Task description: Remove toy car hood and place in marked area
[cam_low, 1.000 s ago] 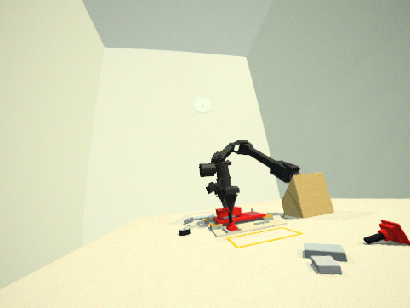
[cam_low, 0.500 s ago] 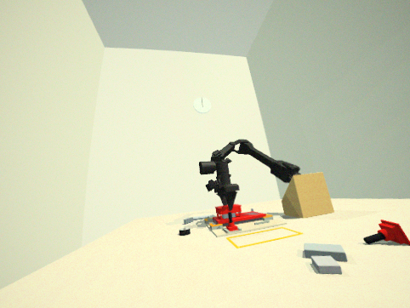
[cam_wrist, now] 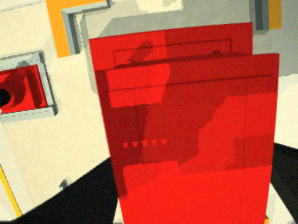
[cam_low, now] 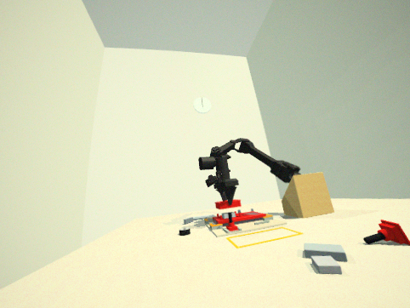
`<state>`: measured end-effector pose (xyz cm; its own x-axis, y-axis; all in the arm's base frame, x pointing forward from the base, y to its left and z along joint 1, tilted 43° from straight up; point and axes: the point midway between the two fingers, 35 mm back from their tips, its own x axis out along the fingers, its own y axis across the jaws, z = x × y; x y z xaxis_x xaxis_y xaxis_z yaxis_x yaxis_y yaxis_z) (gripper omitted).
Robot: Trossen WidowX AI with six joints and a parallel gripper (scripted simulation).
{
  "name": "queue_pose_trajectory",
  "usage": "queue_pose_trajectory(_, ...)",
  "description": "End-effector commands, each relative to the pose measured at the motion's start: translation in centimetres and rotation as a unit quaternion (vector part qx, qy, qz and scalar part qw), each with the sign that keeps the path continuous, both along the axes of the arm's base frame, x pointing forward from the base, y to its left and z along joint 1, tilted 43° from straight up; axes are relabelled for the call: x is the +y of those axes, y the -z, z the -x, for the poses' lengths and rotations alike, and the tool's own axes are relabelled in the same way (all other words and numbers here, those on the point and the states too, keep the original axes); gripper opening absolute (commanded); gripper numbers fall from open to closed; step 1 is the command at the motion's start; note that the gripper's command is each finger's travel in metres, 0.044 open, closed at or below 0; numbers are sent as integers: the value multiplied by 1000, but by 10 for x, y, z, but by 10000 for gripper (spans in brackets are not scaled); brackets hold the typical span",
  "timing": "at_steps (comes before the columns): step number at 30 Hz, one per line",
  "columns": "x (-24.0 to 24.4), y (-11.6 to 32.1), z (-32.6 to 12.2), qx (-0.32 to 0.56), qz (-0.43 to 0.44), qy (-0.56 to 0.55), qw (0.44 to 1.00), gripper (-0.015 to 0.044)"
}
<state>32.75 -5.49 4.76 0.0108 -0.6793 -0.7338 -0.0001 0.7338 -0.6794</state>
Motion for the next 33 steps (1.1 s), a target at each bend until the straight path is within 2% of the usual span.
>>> queue_pose_trajectory(1,13,-12,-2,-5,-3,-2,1000,0)
queue_pose_trajectory(6,23,-23,0,-5,-3,-2,1000,0)
queue_pose_trajectory(9,22,-13,-2,-2,-2,-3,1000,0)
queue_pose_trajectory(33,109,54,-3,-4,-16,-6,1000,0)
